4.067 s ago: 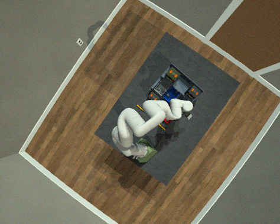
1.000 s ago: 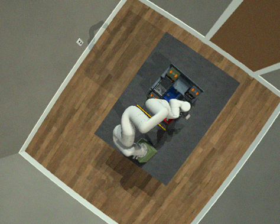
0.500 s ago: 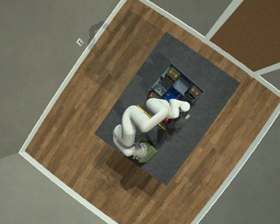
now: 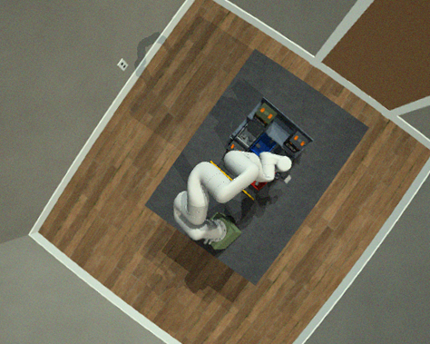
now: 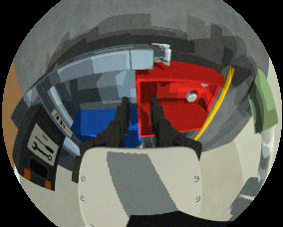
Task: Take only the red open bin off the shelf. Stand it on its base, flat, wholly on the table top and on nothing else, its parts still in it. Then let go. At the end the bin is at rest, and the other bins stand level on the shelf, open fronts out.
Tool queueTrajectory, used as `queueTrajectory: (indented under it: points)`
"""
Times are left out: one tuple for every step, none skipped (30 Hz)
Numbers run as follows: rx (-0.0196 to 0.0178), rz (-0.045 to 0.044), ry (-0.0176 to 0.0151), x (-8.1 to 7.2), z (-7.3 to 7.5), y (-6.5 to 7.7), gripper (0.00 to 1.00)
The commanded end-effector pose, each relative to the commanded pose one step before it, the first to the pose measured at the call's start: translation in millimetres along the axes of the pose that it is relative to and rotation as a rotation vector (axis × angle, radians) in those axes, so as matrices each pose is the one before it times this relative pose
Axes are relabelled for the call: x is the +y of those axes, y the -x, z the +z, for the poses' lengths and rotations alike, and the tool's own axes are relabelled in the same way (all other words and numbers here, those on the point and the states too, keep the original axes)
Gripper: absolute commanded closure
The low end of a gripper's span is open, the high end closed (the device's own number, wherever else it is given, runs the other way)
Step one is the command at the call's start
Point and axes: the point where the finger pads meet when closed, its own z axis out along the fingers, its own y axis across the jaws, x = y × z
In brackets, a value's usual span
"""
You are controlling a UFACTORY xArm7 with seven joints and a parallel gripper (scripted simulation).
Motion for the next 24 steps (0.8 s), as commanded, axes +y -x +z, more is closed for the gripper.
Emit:
queueTrajectory:
  points:
    - [0.00152, 0.00036, -0.00450, -1.69, -1.79, -0.83, 0.67]
    - [0.00000, 0.00000, 0.00000, 0.00, 0.00, 0.00, 0.67]
    - [0.00000, 0.00000, 0.00000, 0.00, 0.00, 0.00, 0.67]
    - [0.00005, 0.00003, -0.00011, -0.04, -0.09, -0.04, 1.00]
    - [0.00000, 0.00000, 0.00000, 0.00, 0.00, 0.00, 1.00]
    - [0.00000, 0.00000, 0.00000, 0.00, 0.00, 0.00, 1.00]
    - [0.00000, 0.00000, 0.00000, 0.00, 0.00, 0.00, 1.00]
    - [0.00000, 0.00000, 0.00000, 0.00, 0.00, 0.00, 1.00]
    - [0.00000, 0.00000, 0.00000, 0.00, 0.00, 0.00, 1.00]
    - [0.00000, 0.00000, 0.00000, 0.00, 0.00, 0.00, 1.00]
    - [0.00000, 0.00000, 0.00000, 0.00, 0.00, 0.00, 1.00]
    - [0.00000, 0.00000, 0.00000, 0.00, 0.00, 0.00, 1.00]
    - [0.00000, 0.00000, 0.00000, 0.00, 0.00, 0.00, 1.00]
    - [0.00000, 0.00000, 0.00000, 0.00, 0.00, 0.00, 1.00]
    - [0.00000, 0.00000, 0.00000, 0.00, 0.00, 0.00, 1.00]
    - [0.00000, 0.00000, 0.00000, 0.00, 0.00, 0.00, 1.00]
    - [0.00000, 0.00000, 0.00000, 0.00, 0.00, 0.00, 1.00]
    - [0.00000, 0.00000, 0.00000, 0.00, 0.00, 0.00, 1.00]
    - [0.00000, 0.00000, 0.00000, 0.00, 0.00, 0.00, 1.00]
    - [0.00000, 0.00000, 0.00000, 0.00, 0.00, 0.00, 1.00]
    - [-0.00002, 0.00000, 0.00007, 0.03, 0.04, 0.01, 1.00]
    - [0.00000, 0.00000, 0.00000, 0.00, 0.00, 0.00, 1.00]
    - [0.00000, 0.00000, 0.00000, 0.00, 0.00, 0.00, 1.00]
    - [0.00000, 0.00000, 0.00000, 0.00, 0.00, 0.00, 1.00]
